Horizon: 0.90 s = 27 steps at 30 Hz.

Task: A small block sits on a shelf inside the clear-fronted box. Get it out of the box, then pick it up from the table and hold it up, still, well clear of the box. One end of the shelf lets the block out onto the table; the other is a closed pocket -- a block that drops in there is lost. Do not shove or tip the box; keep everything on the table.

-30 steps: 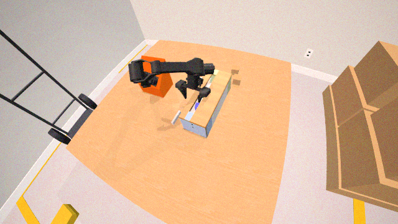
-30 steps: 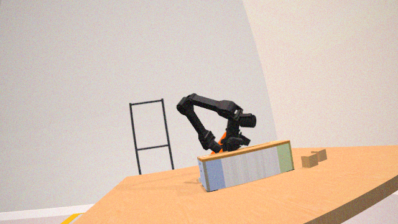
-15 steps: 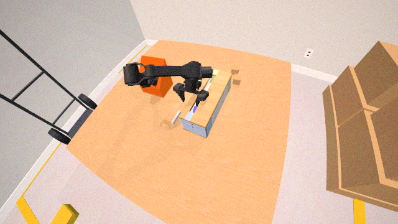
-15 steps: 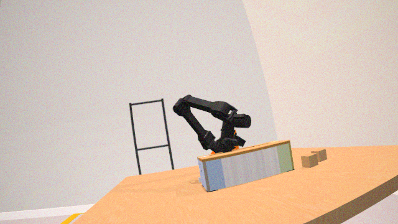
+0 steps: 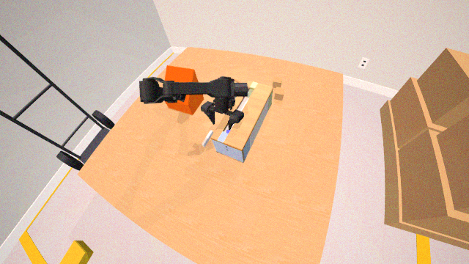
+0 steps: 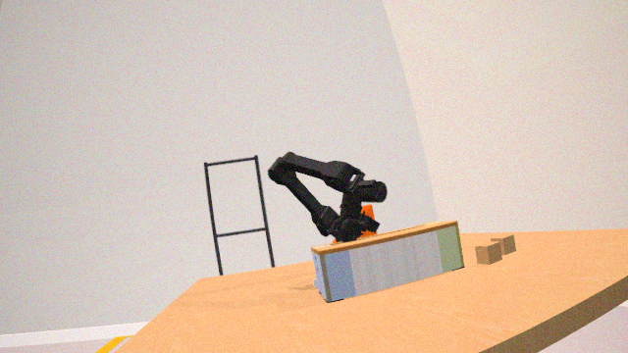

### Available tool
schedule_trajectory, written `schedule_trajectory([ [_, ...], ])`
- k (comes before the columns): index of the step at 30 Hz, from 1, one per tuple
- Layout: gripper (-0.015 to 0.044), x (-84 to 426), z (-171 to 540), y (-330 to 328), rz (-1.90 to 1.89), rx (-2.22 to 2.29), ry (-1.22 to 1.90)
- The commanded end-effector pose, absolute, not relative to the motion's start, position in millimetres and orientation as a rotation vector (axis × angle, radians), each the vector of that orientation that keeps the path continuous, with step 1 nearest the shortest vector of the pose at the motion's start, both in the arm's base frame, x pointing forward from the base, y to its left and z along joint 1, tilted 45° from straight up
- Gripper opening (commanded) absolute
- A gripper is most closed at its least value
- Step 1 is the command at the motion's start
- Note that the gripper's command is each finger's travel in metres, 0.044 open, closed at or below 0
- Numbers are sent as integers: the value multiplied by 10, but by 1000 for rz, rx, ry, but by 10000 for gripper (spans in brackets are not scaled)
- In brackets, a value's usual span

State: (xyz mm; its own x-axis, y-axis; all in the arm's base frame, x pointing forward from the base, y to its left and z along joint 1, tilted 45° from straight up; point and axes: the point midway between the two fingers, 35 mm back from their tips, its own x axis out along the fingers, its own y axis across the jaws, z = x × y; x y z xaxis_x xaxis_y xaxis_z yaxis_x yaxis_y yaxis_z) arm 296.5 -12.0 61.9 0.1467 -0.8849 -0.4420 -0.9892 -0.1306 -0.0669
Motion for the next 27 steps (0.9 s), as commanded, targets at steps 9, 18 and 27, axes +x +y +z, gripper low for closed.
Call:
schedule_trajectory([
  [9,400,2956,757,-261,428,-2093,1813],
  [18,400,2888,1155,209,429,-2084,1809],
  [27,285,2788,1206,171,721,-2168,1701],
])
